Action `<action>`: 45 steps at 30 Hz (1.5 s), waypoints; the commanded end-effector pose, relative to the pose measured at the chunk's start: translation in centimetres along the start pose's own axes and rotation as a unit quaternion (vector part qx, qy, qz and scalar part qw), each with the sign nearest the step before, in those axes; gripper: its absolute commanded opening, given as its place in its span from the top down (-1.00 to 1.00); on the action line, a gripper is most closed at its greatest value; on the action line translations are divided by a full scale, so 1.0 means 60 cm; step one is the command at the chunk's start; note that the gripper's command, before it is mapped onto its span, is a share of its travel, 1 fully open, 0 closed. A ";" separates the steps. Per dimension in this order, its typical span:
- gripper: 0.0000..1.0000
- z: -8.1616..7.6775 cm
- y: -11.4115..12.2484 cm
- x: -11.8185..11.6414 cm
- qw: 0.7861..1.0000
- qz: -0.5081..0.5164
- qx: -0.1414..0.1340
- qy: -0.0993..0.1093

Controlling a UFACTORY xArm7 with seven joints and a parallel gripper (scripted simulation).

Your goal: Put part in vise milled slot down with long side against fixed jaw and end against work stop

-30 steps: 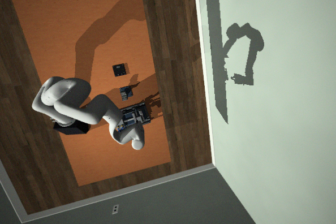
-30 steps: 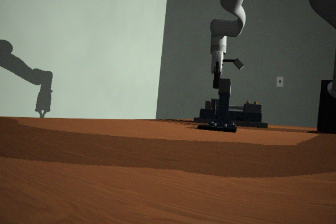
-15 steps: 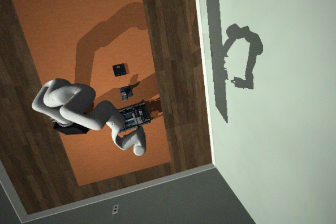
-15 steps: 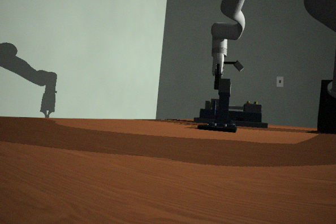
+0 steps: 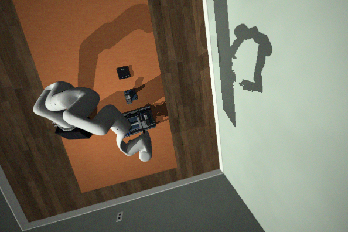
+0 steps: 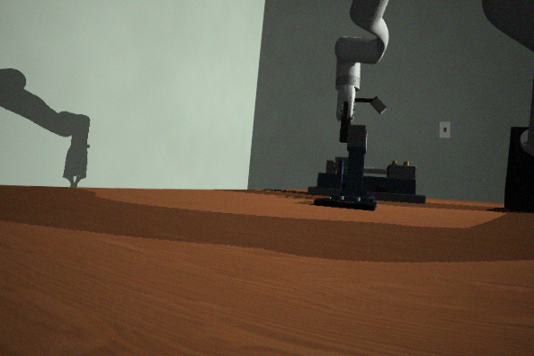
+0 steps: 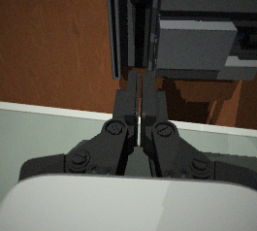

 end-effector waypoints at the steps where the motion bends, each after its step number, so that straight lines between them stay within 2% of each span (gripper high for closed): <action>1: 1.00 -0.005 0.001 -0.002 1.000 0.000 -0.002 -0.002; 31: 1.00 0.001 0.001 -0.002 1.000 0.000 -0.002 -0.002; 45: 1.00 0.030 0.001 -0.002 1.000 0.000 -0.002 -0.002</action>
Point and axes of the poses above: the point where the finger pads meet when closed, its own z axis out along the fingers, its own x axis across the jaws, y = z × x, the point moved 7 cm from there along -z, back along the fingers, and after that the axes turned 4 degrees about z, right-handed, at the moved point
